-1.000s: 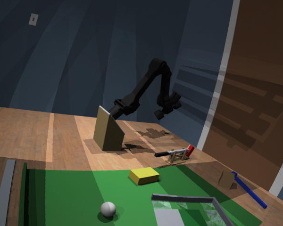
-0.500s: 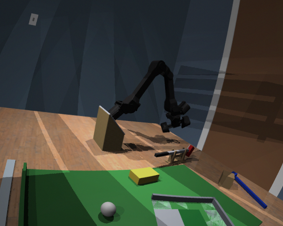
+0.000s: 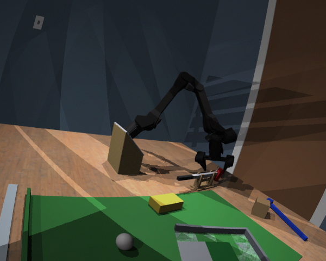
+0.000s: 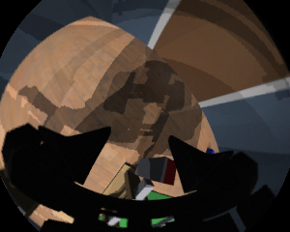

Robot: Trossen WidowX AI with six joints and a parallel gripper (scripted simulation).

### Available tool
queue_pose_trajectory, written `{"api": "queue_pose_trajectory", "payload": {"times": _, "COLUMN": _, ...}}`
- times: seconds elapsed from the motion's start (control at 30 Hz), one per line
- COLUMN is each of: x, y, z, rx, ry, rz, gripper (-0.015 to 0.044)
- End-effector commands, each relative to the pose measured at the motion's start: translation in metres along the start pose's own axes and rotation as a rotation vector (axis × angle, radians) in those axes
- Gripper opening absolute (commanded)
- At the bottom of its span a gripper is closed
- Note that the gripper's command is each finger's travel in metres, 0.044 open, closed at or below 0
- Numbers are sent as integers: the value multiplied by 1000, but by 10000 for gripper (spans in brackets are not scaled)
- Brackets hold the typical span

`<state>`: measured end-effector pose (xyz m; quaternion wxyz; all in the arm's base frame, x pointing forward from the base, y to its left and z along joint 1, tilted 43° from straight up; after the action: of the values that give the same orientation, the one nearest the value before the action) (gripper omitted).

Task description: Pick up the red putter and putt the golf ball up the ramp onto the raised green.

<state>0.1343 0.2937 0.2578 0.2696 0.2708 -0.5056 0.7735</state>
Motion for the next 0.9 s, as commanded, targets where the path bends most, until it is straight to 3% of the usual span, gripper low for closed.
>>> {"api": "queue_pose_trajectory", "payload": {"times": 0.0, "x": -48, "y": 1, "z": 20, "rx": 24, "ry": 146, "rz": -129, "gripper": 440}}
{"api": "queue_pose_trajectory", "payload": {"times": 0.17, "x": -77, "y": 9, "z": 37, "rx": 71, "ry": 194, "rz": -177, "gripper": 440}}
{"api": "queue_pose_trajectory", "payload": {"times": 0.37, "x": -136, "y": 40, "z": 93, "rx": 142, "ry": 247, "rz": -334, "gripper": 440}}
{"api": "queue_pose_trajectory", "payload": {"times": 0.6, "x": -170, "y": 81, "z": 161, "rx": 83, "ry": 216, "rz": -495, "gripper": 440}}
{"api": "queue_pose_trajectory", "payload": {"times": 0.87, "x": -172, "y": 85, "z": 166, "rx": 69, "ry": 209, "rz": -510, "gripper": 440}}
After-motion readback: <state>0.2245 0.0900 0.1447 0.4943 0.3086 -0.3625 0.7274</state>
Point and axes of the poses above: the point midway between the two fingers, 35 mm back from their tips, its own z axis back along the fingers, its own y axis across the jaws, x = y × z, the point moved 8 cm from there along z, back along the fingers, and after that the axes turned 9 degrees about z, right-handed, at the moved point
